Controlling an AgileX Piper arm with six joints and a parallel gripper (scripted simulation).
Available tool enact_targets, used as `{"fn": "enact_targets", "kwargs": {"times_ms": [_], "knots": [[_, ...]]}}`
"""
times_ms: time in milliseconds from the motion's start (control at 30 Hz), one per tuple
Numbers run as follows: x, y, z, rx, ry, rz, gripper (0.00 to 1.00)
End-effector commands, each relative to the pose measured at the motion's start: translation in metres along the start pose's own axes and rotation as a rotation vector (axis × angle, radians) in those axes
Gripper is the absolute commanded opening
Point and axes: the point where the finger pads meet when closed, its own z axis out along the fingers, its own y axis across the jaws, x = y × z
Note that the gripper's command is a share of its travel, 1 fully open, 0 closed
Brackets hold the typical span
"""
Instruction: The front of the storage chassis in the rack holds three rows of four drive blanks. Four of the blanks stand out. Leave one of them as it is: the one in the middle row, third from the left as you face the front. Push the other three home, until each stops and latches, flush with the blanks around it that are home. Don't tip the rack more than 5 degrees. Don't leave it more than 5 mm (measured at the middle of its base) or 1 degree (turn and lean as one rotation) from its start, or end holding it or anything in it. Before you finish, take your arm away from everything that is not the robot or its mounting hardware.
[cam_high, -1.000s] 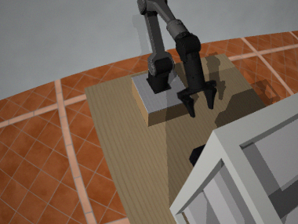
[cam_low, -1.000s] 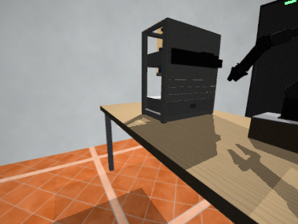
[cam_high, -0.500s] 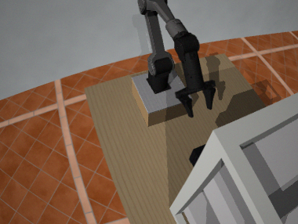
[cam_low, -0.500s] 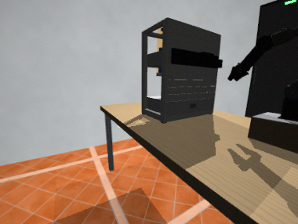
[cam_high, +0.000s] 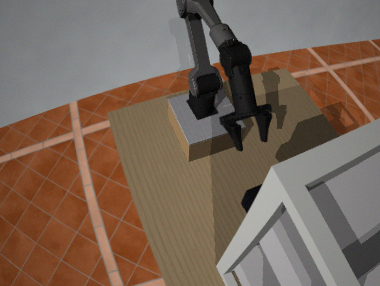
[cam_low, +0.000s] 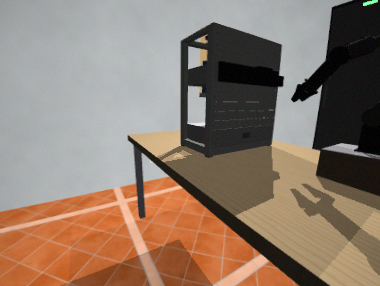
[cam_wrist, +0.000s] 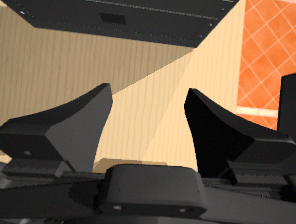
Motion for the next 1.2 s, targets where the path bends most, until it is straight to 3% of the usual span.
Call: {"fn": "enact_targets", "kwargs": {"times_ms": [0,467,833,1167], "knots": [[-0.003,-0.006,-0.002,0.022,-0.026,-0.013,1.0],[-0.03,-0.054,-0.02,0.203,-0.214,-0.143,1.0],[-0.058,-0.093,-0.059,0.423,-0.422,-0.376,1.0],[-0.072,-0.098,-0.091,0.567,-0.545,-0.608,1.0]]}}
